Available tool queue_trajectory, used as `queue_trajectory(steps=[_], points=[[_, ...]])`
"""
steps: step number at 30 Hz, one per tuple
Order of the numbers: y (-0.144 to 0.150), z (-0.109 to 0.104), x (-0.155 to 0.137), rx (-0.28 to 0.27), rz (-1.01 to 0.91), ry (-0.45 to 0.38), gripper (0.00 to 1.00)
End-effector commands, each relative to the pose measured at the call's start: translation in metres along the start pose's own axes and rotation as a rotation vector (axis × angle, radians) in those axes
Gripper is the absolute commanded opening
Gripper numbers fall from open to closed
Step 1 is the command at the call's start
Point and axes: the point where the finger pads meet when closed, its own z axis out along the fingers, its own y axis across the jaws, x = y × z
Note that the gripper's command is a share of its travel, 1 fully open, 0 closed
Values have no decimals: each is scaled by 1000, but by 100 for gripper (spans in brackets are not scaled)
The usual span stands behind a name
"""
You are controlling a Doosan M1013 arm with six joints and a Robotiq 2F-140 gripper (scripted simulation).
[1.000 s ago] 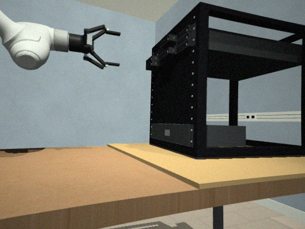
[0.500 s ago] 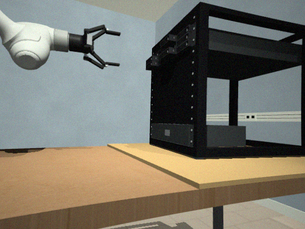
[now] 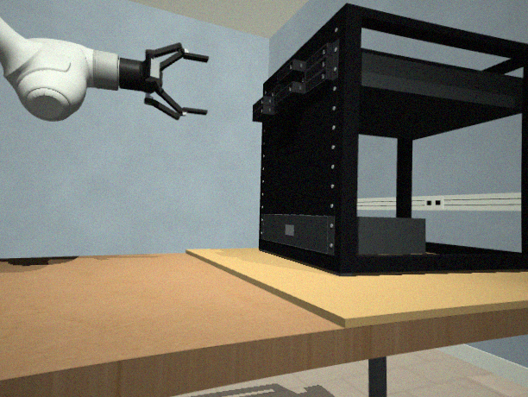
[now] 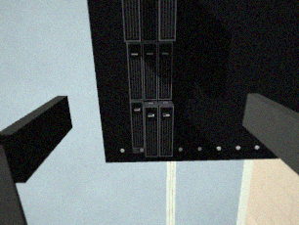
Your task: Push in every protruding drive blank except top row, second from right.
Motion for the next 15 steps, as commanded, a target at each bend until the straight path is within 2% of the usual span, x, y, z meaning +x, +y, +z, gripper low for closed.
queue_trajectory(steps=[1, 15], points=[[3, -1, -2, -4, -10, -10, 100], [3, 24, 15, -4, -10, -10, 100]])
